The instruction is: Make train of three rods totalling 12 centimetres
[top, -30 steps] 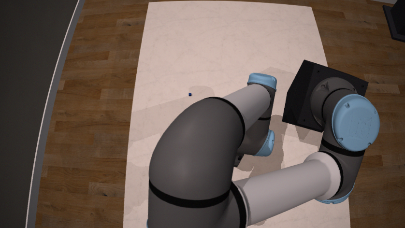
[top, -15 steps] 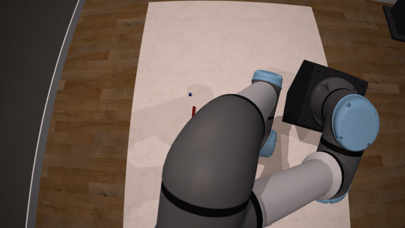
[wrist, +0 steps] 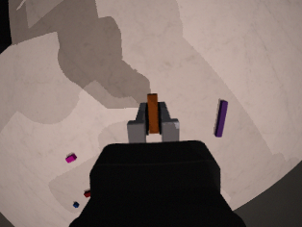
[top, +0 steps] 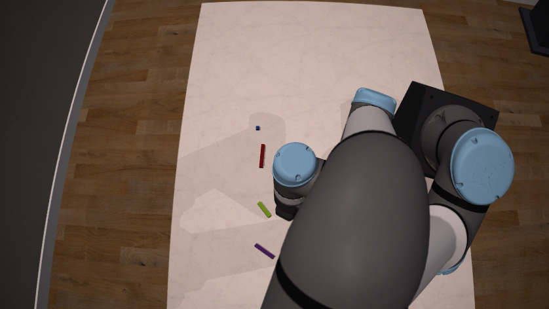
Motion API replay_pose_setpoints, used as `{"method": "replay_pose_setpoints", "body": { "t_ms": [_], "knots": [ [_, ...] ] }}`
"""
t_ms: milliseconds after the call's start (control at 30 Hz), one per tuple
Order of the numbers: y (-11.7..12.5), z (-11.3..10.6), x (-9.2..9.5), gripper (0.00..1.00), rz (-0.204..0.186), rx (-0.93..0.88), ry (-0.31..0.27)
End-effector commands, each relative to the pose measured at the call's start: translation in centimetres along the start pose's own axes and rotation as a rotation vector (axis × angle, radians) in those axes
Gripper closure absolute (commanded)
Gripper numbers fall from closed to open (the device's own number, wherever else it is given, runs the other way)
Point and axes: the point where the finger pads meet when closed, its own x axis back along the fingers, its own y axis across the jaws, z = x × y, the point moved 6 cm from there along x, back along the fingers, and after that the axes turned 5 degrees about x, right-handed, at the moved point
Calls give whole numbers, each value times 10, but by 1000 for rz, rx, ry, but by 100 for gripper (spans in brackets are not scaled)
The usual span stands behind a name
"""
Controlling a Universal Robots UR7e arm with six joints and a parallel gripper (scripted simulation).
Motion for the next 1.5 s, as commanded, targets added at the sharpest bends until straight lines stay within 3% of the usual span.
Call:
{"method": "replay_pose_setpoints", "body": {
  "t_ms": [0,333,933,1100,1467],
  "knots": [
    [0,0,9,76,0,0,0],
    [0,0,24,76,0,0,0],
    [-1,-1,25,76,0,-11,-1],
    [-8,-7,25,76,3,-72,-2],
    [-54,-39,26,76,11,-478,-7]
  ]
}}
